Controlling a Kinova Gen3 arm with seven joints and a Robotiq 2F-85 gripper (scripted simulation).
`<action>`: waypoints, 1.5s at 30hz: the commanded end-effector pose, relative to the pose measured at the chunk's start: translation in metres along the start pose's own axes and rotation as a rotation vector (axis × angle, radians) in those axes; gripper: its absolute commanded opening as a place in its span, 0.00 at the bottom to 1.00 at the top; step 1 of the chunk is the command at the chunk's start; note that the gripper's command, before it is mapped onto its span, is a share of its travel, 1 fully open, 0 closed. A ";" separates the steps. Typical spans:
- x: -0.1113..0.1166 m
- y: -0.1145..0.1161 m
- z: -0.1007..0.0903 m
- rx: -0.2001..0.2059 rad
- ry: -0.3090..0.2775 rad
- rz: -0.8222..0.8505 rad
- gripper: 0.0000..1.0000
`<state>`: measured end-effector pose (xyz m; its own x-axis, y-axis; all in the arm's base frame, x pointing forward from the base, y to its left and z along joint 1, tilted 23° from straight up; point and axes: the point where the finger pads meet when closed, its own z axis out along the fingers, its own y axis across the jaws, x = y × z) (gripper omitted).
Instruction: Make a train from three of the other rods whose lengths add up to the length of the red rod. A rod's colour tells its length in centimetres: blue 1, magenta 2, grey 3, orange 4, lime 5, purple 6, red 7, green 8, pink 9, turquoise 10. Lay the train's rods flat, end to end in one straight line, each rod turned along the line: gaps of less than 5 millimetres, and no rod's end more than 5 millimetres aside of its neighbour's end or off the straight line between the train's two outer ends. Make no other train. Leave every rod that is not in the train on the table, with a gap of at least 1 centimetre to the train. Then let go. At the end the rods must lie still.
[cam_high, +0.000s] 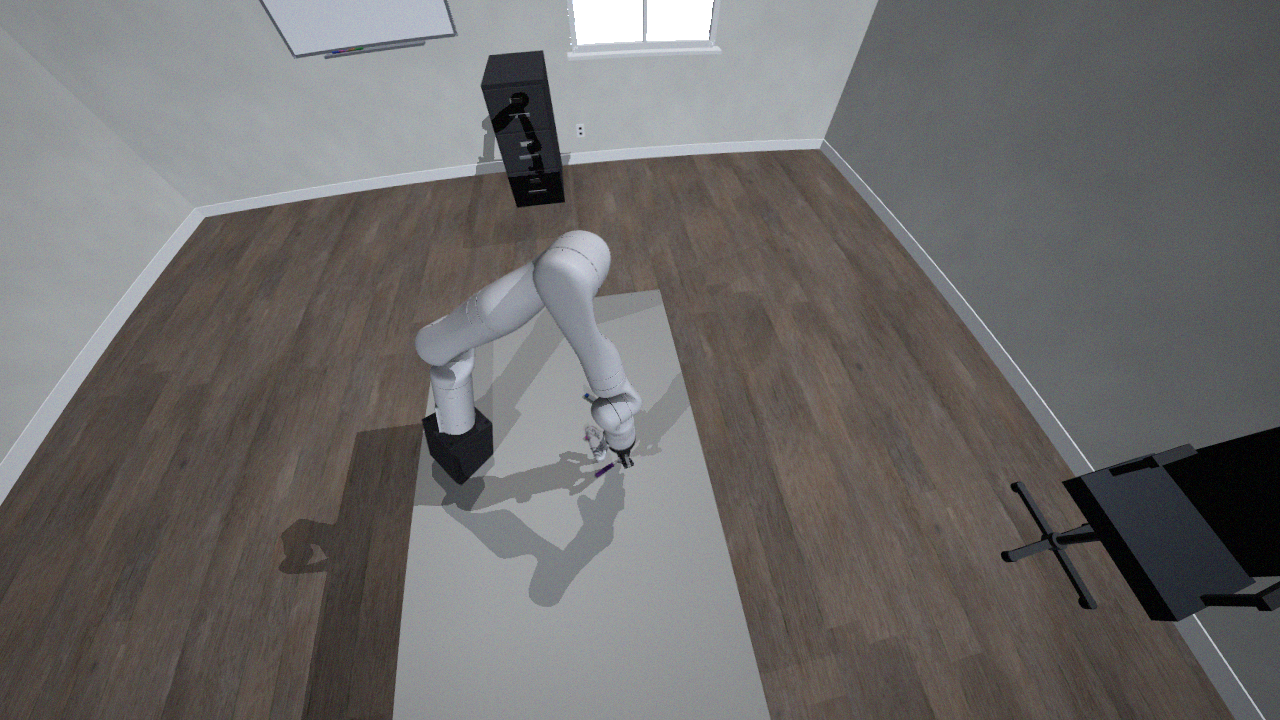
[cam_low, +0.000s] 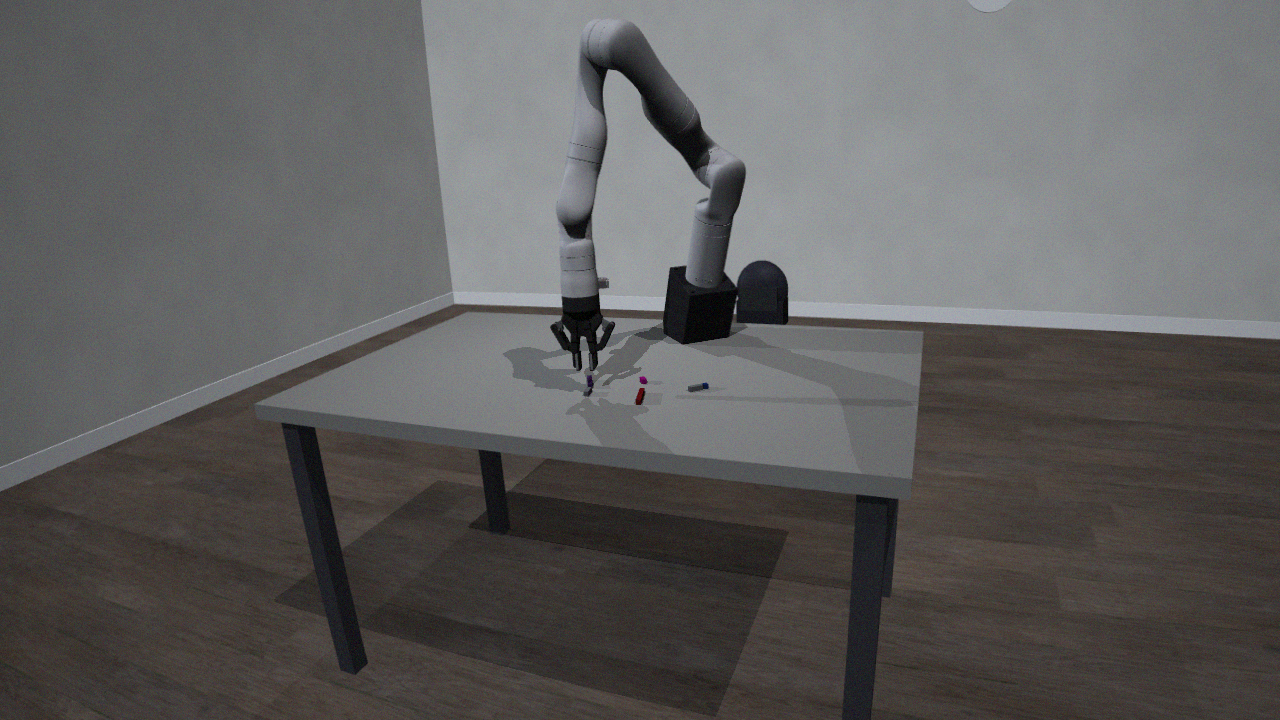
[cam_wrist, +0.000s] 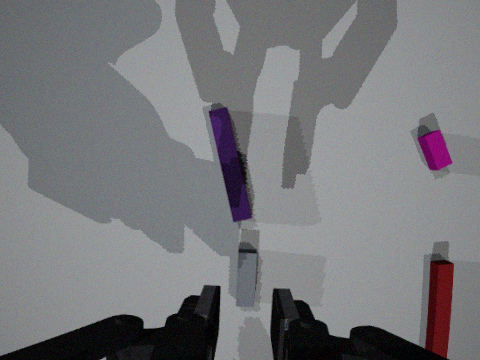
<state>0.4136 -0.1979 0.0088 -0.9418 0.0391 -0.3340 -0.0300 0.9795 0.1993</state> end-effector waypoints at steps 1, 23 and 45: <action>0.001 0.000 0.003 -0.003 0.002 0.002 0.24; 0.000 0.000 0.031 -0.003 0.002 0.002 0.24; 0.000 0.000 0.035 -0.003 0.002 0.002 0.24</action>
<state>0.4250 -0.1904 -0.0237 -0.9429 0.0401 -0.3305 -0.0297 0.9787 0.2034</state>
